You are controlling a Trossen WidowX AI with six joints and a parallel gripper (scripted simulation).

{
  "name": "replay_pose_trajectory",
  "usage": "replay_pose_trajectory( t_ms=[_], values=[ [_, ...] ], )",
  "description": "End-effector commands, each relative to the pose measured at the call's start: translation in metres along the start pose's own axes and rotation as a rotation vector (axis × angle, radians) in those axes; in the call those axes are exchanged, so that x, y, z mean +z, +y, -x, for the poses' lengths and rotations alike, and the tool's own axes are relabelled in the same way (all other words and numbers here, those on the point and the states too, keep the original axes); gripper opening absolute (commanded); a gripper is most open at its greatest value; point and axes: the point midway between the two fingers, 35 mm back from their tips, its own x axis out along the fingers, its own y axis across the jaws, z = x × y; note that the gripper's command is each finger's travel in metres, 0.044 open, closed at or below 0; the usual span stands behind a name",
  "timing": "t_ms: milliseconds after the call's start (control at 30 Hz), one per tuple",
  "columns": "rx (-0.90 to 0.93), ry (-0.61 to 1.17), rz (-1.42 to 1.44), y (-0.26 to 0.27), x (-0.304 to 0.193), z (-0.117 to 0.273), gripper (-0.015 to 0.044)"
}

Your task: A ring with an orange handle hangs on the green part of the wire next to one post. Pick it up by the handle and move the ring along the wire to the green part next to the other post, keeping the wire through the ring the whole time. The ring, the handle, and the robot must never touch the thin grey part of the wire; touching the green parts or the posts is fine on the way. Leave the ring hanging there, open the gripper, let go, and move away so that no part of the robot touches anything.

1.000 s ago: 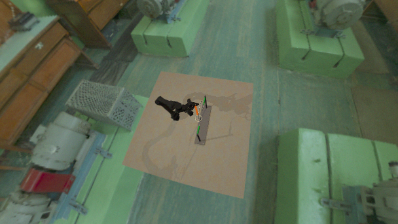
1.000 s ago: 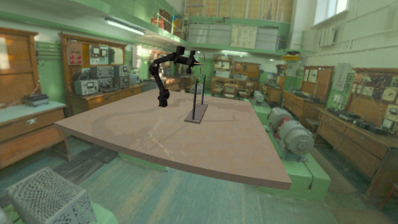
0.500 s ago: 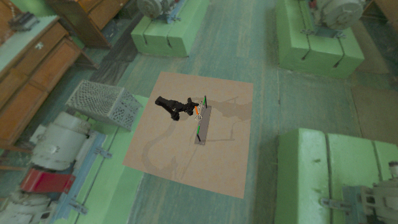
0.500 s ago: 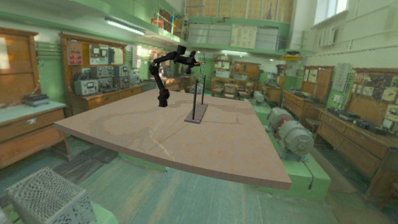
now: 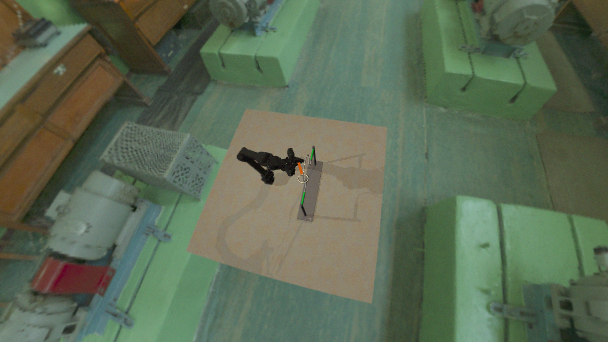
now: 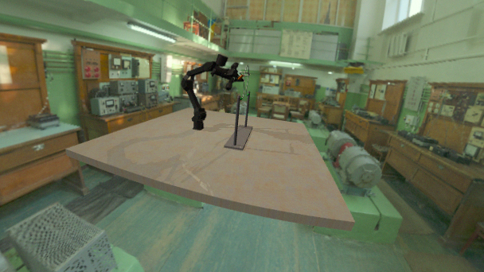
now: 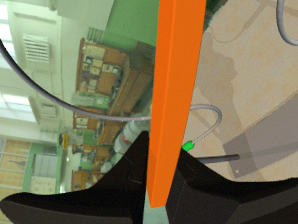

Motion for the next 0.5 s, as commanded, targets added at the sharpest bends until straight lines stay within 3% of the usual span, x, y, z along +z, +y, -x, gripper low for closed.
replay_pose_trajectory(
  t_ms=[0, 467],
  values=[
    [-0.027, -0.01, 0.055, -0.0001, 0.0013, -0.0003, -0.015],
    [-0.11, -0.03, 0.199, -0.0073, 0.0022, -0.0008, -0.015]
  ],
)
